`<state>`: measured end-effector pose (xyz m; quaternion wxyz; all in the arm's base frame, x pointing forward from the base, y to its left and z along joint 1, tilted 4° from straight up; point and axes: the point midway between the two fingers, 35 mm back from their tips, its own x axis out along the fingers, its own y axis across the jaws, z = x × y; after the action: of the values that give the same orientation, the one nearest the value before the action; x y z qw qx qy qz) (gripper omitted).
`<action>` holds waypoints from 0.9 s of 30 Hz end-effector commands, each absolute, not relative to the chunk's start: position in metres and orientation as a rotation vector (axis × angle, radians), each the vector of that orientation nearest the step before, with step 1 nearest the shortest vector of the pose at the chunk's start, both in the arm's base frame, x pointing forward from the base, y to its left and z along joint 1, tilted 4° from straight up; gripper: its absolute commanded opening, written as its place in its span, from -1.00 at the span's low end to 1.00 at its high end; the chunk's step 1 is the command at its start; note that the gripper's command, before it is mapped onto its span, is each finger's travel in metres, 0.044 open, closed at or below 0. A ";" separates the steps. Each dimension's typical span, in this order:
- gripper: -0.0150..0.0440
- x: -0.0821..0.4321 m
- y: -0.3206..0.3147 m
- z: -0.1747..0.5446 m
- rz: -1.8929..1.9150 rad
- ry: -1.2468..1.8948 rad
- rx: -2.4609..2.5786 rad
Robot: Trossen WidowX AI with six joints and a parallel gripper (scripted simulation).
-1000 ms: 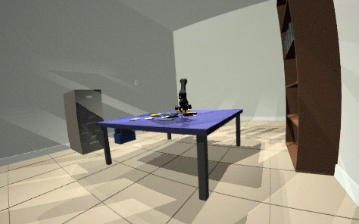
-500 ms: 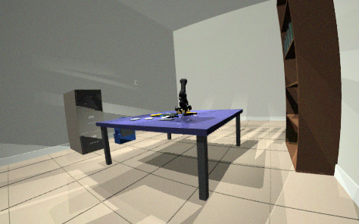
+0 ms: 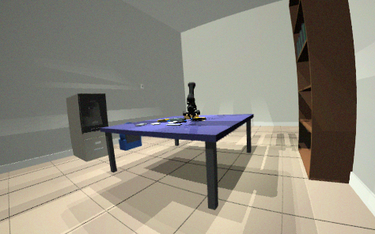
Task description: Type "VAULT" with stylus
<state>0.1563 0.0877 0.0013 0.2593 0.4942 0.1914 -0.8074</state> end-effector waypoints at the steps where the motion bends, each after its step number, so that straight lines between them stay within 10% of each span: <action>1: -0.49 0.157 0.087 0.007 -2.187 0.518 1.339; 27: -0.49 0.162 0.076 0.049 -1.970 0.773 1.132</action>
<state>0.1593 0.0790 0.0484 0.3253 0.4623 0.2629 -0.7819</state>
